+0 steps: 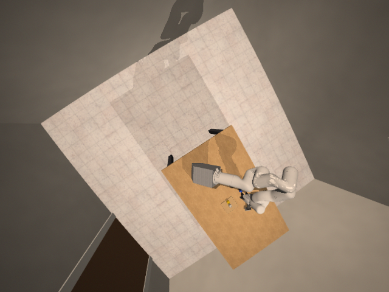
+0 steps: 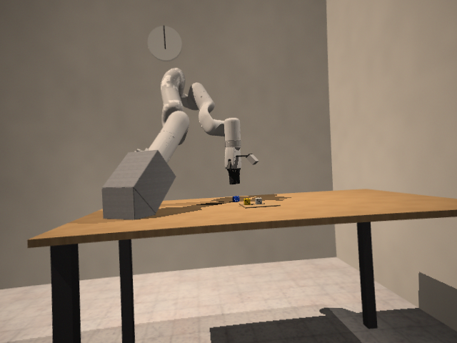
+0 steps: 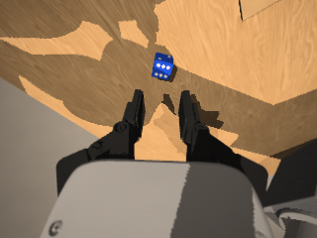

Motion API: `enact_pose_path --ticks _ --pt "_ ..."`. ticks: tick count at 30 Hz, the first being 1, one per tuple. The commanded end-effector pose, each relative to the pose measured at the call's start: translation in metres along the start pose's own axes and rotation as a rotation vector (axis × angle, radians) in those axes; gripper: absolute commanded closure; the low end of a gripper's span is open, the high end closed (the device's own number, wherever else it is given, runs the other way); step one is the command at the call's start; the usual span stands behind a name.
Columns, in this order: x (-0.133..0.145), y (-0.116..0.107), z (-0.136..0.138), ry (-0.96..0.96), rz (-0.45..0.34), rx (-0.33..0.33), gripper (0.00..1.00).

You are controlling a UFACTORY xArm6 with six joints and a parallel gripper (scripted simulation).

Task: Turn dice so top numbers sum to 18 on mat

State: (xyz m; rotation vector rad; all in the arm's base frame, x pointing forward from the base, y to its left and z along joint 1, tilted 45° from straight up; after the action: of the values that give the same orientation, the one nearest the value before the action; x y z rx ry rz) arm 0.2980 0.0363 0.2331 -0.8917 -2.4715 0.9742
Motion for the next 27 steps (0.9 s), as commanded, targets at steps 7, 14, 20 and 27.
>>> enact_pose_path --ticks 7,14,20,27 --pt "0.000 0.000 -0.001 -0.001 0.002 -0.001 0.58" --pt "0.000 0.002 -0.001 -0.001 0.002 -0.001 0.58" --pt "0.000 0.008 -0.001 -0.001 0.002 -0.001 0.58" --pt "0.000 0.015 -0.001 -0.001 0.002 -0.001 0.58"
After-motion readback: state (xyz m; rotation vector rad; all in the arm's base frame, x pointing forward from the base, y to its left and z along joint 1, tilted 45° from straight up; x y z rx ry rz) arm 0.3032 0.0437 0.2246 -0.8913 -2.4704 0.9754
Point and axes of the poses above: the point where the finger pads meet when closed, its own y axis out along the fingers, its own z axis across the jaws, x = y × z, the point moved 10 cm from there along -y, back along the fingers, and after that the axes turned 9 degrees about y, right-handed, at the moved point
